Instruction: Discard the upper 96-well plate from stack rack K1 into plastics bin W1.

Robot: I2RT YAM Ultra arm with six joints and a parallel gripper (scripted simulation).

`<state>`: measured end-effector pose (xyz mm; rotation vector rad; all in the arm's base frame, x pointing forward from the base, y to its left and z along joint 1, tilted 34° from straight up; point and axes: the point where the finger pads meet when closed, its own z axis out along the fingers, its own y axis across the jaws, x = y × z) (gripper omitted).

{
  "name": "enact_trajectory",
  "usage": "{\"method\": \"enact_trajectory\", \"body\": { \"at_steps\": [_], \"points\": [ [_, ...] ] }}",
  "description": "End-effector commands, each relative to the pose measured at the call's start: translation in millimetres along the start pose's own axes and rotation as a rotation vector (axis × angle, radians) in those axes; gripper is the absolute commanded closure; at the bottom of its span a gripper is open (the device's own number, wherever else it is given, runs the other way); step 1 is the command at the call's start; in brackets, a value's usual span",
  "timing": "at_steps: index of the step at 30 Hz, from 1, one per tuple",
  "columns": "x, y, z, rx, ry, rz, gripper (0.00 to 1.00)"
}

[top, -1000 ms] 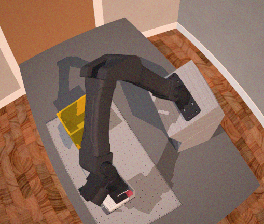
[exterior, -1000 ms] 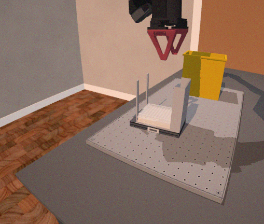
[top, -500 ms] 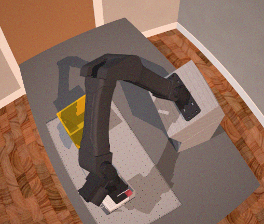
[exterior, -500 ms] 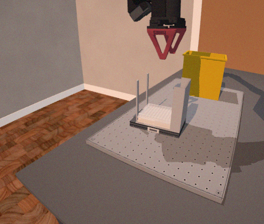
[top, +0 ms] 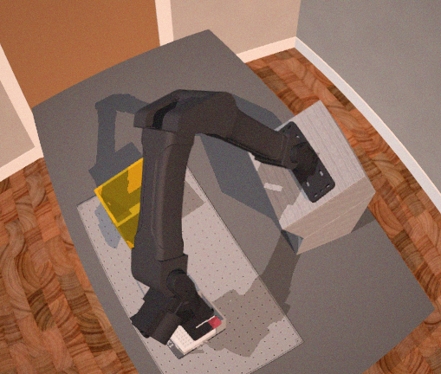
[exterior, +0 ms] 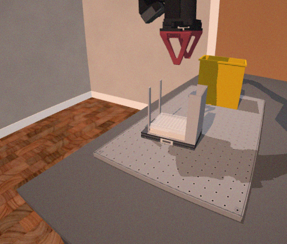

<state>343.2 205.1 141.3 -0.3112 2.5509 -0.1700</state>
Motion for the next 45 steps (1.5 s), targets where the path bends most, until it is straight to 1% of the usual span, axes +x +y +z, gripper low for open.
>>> {"method": "enact_trajectory", "body": {
  "at_steps": [1,23,24,26,29,31,35,38,41,45],
  "points": [
    [-19.7,1.2,-19.3,-0.020,-0.069,0.017,0.00],
    [-19.7,1.2,-19.3,-0.020,-0.069,0.017,0.00],
    [-22.2,-0.6,-16.7,-0.019,-0.074,0.023,0.00],
    [-17.3,-0.5,-0.8,-0.004,-0.044,0.016,0.00],
    [-0.5,0.1,12.9,0.004,-0.004,-0.005,0.00],
    [0.1,2.0,15.8,-0.001,-0.004,-0.008,0.00],
    [-0.4,-1.1,23.4,0.002,-0.002,-0.002,0.00],
    [0.2,2.0,27.4,-0.003,-0.003,-0.008,0.00],
    [-0.5,1.8,27.9,-0.003,-0.006,-0.007,0.00],
    [-0.3,-0.8,36.5,0.002,-0.002,-0.003,0.00]
  ]
}}
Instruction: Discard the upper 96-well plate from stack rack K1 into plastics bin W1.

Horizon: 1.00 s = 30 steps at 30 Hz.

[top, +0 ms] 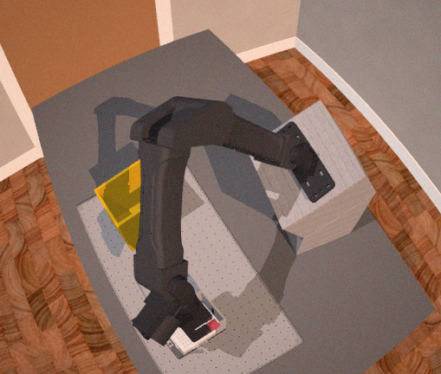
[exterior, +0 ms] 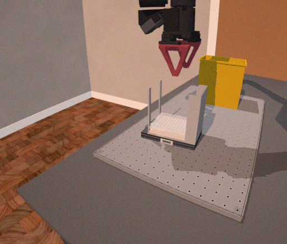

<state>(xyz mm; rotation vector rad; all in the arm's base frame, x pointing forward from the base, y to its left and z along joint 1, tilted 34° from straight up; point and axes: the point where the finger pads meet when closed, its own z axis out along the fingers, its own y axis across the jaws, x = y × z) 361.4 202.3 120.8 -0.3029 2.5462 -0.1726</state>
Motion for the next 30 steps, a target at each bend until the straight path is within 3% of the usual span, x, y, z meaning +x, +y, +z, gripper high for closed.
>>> {"method": "enact_trajectory", "body": {
  "at_steps": [1,10,13,15,30],
  "points": [
    [3.7,3.6,10.3,-0.006,0.002,-0.012,0.00],
    [4.1,5.1,24.7,-0.009,0.002,-0.014,0.00],
    [-1.8,4.0,22.3,-0.011,-0.014,-0.006,0.00],
    [3.4,1.0,30.9,-0.002,0.003,-0.007,0.00],
    [4.2,4.6,51.3,-0.008,0.002,-0.013,0.00]
  ]
}}
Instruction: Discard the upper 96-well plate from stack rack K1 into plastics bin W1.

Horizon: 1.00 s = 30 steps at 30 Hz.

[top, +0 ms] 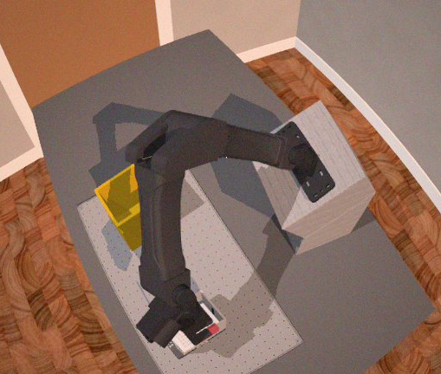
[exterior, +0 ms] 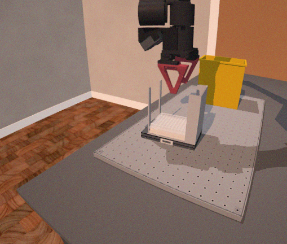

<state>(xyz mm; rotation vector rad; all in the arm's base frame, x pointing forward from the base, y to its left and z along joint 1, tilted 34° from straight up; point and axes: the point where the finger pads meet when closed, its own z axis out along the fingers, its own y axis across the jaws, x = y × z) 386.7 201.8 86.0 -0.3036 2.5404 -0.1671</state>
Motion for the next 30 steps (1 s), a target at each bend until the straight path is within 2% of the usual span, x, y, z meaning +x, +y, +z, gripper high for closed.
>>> {"method": "enact_trajectory", "body": {
  "at_steps": [1,30],
  "points": [
    [6.2,0.5,10.7,-0.002,0.009,-0.009,0.00],
    [2.8,1.5,53.8,-0.005,0.001,-0.007,0.00]
  ]
}}
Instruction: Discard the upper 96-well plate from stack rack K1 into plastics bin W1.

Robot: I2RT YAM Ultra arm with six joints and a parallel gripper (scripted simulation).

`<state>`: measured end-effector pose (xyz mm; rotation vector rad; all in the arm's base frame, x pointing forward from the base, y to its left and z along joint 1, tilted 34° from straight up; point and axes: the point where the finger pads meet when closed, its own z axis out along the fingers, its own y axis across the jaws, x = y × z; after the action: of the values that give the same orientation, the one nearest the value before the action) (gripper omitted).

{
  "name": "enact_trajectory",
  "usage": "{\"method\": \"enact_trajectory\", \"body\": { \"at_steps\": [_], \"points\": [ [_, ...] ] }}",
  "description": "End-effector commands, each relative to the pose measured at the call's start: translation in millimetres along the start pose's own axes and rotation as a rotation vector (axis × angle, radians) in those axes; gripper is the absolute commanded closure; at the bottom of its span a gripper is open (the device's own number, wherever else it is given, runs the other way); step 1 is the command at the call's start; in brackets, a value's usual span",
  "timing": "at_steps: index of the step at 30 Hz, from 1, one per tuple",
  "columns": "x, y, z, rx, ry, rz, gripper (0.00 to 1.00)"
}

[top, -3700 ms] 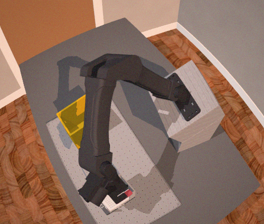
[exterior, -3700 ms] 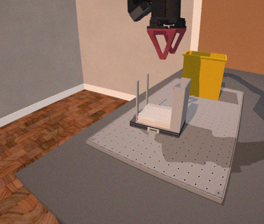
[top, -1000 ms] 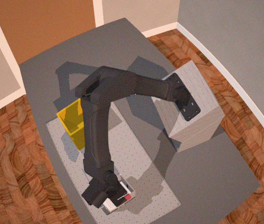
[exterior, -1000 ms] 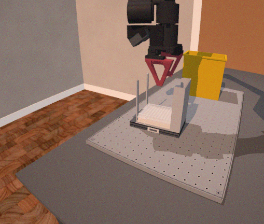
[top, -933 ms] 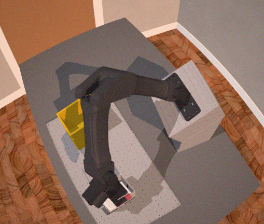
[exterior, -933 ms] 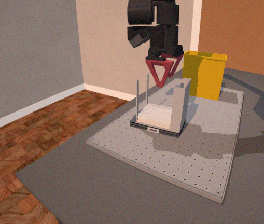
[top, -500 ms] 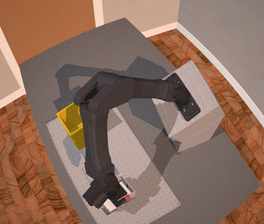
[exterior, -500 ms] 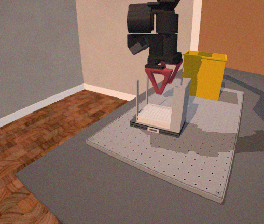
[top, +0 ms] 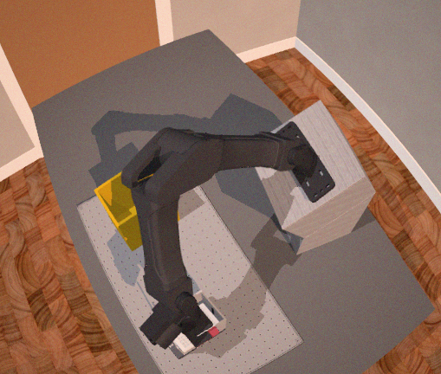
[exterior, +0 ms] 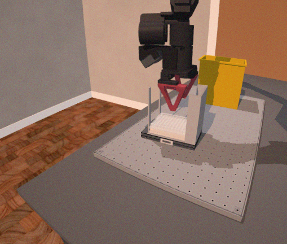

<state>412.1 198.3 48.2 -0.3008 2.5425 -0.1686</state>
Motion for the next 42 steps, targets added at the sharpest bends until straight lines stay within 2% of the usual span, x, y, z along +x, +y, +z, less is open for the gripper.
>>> {"method": "enact_trajectory", "body": {
  "at_steps": [1,9,17,21,26,35,37,38,42],
  "points": [
    [1.2,4.5,8.8,-0.010,-0.006,-0.010,0.00],
    [-12.3,3.6,15.3,-0.013,-0.032,0.004,0.00],
    [-12.4,3.3,28.9,-0.012,-0.032,0.005,0.00],
    [-11.3,11.5,29.8,-0.023,-0.035,-0.010,0.00],
    [-12.4,2.9,40.8,-0.013,-0.032,0.006,0.00],
    [-12.4,3.4,55.8,-0.013,-0.032,0.005,0.00],
    [-12.4,3.4,55.8,-0.013,-0.032,0.005,0.00],
    [-11.7,10.5,55.4,-0.020,-0.035,-0.007,0.00],
    [-12.5,3.3,64.2,-0.012,-0.032,0.004,0.00]
  ]
}}
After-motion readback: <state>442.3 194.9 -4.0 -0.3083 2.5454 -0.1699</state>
